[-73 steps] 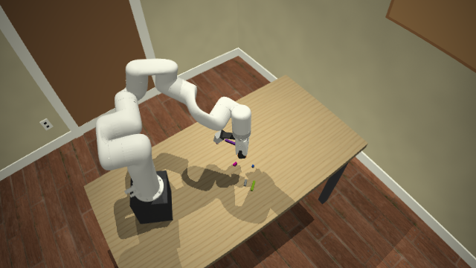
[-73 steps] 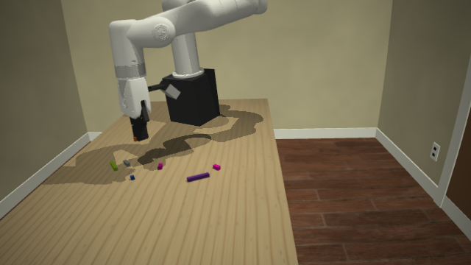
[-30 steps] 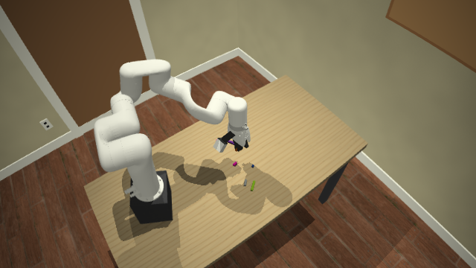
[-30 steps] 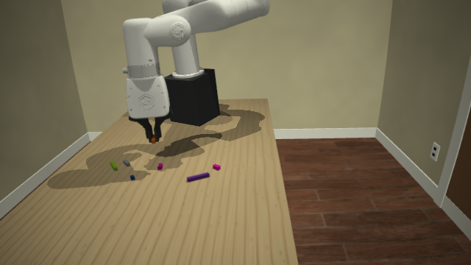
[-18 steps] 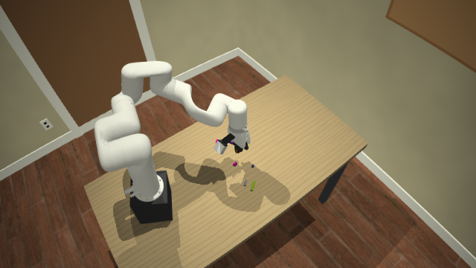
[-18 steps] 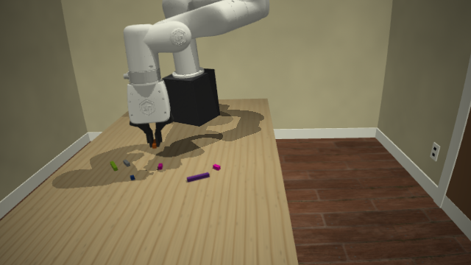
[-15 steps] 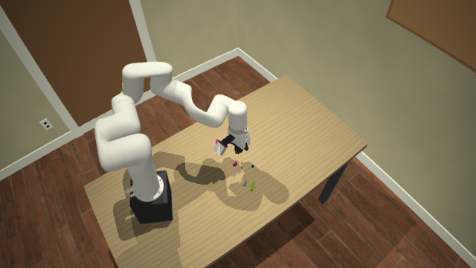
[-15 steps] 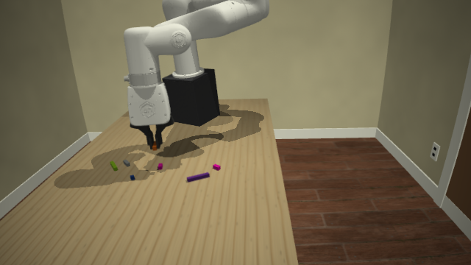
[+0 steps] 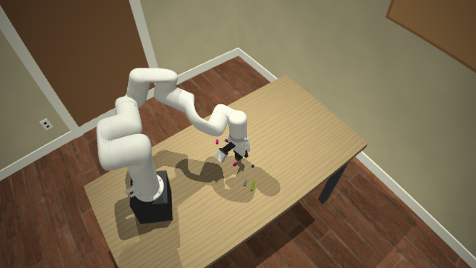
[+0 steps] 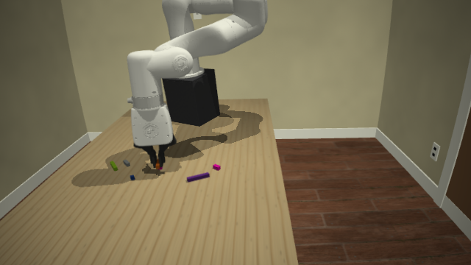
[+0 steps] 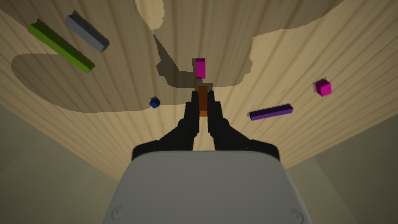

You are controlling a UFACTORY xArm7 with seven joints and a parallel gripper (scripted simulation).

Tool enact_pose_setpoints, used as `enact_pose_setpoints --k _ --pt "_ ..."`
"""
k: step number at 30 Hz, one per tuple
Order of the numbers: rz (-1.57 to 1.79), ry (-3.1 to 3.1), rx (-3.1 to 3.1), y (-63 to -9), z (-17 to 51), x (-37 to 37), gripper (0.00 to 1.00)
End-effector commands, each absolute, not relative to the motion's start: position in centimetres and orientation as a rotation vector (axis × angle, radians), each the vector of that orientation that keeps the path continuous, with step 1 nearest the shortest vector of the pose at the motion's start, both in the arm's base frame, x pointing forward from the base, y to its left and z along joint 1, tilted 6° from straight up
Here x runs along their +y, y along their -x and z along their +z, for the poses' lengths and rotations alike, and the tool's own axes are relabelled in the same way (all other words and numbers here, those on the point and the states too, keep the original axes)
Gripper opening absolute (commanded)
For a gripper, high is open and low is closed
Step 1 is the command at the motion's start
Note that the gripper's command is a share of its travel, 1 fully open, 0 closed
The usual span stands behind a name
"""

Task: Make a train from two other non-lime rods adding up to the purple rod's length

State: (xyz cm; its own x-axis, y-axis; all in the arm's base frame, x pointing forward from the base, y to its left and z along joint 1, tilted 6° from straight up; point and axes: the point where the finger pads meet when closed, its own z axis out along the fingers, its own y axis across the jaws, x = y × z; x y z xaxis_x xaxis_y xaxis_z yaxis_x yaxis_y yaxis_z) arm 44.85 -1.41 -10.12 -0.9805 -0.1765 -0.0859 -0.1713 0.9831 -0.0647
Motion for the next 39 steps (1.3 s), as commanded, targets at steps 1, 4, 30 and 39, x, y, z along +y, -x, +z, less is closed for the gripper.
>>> enact_pose_setpoints --k 1,4,30,39 --pt "-0.089 0.267 3.032 -45.15 -10.65 -1.47 0.04" --pt "-0.089 0.267 3.032 -45.2 -11.07 -1.49 0.04" --pt "-0.089 0.267 3.032 -45.21 -11.19 -1.5 0.04" --pt "-0.089 0.267 3.032 -45.21 -11.19 -1.5 0.04"
